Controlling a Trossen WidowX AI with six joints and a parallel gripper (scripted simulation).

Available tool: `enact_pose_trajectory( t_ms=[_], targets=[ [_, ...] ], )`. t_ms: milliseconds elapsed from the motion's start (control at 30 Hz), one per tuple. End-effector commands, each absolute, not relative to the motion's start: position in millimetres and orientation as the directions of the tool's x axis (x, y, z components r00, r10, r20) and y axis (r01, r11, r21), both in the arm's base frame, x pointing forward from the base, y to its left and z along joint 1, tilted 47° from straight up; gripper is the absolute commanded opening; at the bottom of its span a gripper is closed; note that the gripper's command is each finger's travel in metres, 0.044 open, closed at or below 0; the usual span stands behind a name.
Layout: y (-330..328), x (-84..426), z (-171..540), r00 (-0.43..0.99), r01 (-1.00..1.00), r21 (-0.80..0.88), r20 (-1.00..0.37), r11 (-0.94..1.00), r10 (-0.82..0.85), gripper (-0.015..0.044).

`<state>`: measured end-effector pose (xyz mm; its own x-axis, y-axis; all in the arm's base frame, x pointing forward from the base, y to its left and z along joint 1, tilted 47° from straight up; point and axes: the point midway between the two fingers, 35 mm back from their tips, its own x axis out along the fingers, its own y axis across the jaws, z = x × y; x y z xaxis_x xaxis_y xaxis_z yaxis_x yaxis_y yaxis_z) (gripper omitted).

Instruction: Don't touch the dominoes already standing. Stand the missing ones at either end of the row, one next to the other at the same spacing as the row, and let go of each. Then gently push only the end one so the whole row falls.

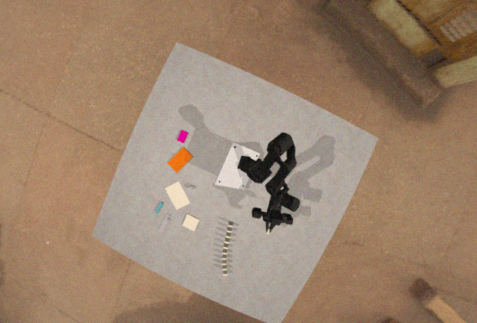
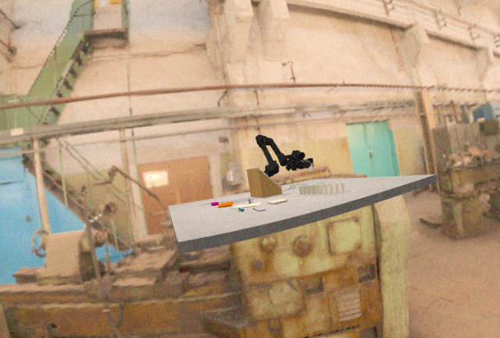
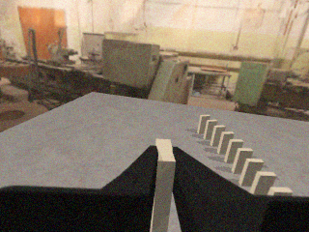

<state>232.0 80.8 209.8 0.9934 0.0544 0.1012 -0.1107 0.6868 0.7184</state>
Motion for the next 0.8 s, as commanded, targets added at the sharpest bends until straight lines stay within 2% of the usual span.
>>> enact_pose_trajectory(
  t_ms=[0, 767],
  targets=[
    [82, 233, 208, 0.994, -0.106, 0.721, 0.098, 0.685, 0.051, 0.0024],
    [109, 247, 194, 0.995, -0.094, 0.725, 0.077, 0.682, 0.056, 0.0024]
  ],
)
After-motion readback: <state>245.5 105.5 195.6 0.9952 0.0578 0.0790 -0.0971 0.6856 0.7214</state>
